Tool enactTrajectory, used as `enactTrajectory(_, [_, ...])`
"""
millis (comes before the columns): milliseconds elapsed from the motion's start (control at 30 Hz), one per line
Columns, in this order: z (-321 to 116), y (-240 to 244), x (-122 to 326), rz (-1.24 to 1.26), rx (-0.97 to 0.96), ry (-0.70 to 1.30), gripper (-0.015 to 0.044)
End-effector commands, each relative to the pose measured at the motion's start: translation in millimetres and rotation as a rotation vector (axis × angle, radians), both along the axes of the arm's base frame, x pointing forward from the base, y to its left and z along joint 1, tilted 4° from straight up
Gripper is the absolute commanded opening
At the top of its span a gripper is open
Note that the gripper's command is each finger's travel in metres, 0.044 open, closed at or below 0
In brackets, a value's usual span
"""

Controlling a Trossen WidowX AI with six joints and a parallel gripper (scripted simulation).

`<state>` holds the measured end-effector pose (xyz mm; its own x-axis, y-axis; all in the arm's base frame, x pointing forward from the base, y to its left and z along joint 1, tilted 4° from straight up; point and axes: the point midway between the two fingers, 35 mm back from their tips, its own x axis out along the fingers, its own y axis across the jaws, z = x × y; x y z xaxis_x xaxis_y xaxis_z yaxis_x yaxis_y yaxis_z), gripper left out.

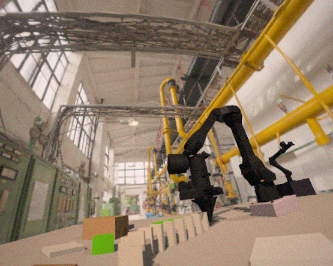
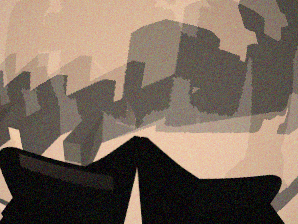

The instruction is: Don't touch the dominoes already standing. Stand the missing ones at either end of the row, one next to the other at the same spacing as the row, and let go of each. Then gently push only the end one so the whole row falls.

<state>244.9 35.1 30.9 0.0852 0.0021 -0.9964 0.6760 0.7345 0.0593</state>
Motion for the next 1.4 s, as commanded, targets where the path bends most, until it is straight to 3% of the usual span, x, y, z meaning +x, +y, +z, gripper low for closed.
enactTrajectory(0, [2, 6, 8, -0.005, 0.004, -0.009, 0.0000])
enactTrajectory(500, [3, 18, 18, -0.003, 0.006, -0.008, 0.0000])
enactTrajectory(867, [64, 38, 29, -0.005, 0.007, -0.012, 0.0000])
enactTrajectory(1367, [64, 38, 29, -0.005, 0.007, -0.012, 0.0000])
